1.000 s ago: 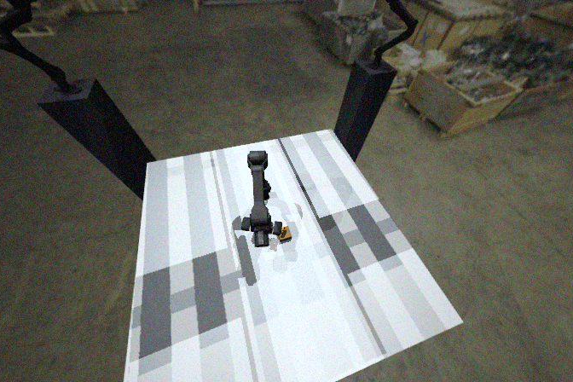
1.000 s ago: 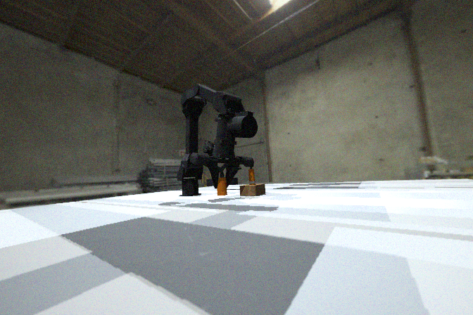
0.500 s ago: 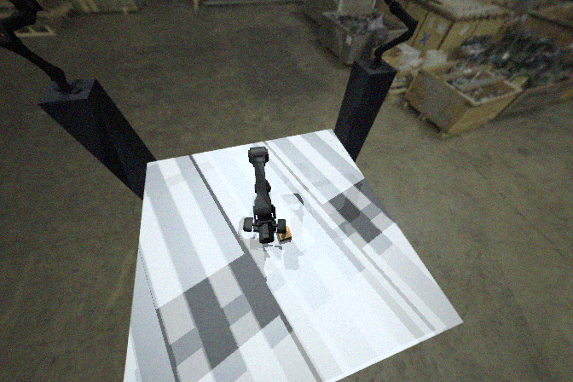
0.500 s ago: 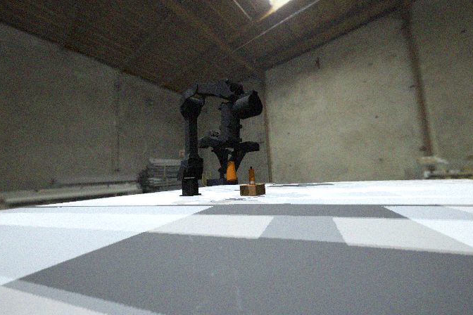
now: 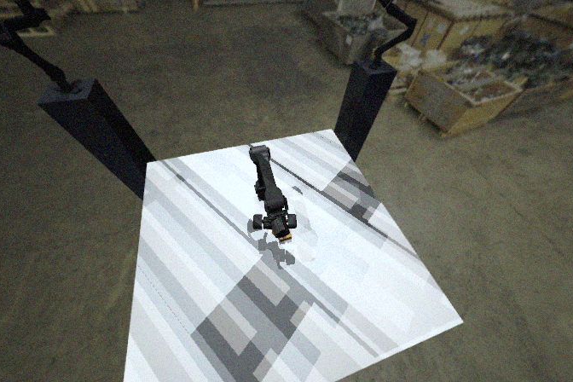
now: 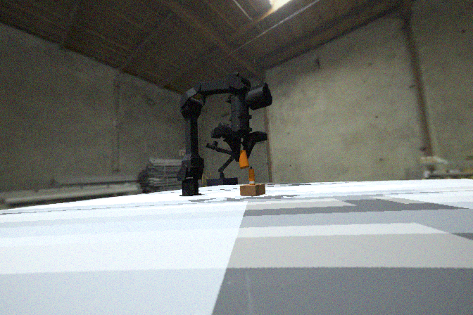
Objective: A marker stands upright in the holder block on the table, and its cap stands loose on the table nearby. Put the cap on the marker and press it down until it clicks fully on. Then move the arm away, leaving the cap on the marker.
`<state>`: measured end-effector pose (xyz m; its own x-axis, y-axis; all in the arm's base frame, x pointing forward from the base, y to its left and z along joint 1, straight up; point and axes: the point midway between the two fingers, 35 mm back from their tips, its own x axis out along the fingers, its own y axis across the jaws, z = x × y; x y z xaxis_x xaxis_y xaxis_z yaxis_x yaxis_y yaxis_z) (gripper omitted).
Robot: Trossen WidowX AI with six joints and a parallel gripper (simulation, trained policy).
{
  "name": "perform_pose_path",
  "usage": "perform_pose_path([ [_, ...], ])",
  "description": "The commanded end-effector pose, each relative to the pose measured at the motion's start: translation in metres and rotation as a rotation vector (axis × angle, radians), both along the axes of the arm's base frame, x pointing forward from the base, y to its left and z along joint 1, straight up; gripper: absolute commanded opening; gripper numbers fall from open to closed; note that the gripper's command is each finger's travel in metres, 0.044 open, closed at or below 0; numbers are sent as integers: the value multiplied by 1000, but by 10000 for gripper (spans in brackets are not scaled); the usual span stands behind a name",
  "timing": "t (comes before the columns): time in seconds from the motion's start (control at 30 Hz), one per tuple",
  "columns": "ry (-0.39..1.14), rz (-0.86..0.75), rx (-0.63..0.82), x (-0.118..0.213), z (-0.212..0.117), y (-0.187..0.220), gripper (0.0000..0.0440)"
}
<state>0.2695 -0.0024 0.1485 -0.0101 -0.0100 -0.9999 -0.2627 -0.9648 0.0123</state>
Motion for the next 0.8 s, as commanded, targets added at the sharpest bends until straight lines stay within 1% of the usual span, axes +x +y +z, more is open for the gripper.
perform_pose_path([
  [0.0,-6,16,10,2,9,15,34],
  [0.4,18,60,13,-1,20,47,16],
  [0.57,31,69,11,-2,20,52,8],
  [0.77,61,72,8,-4,13,53,3],
])
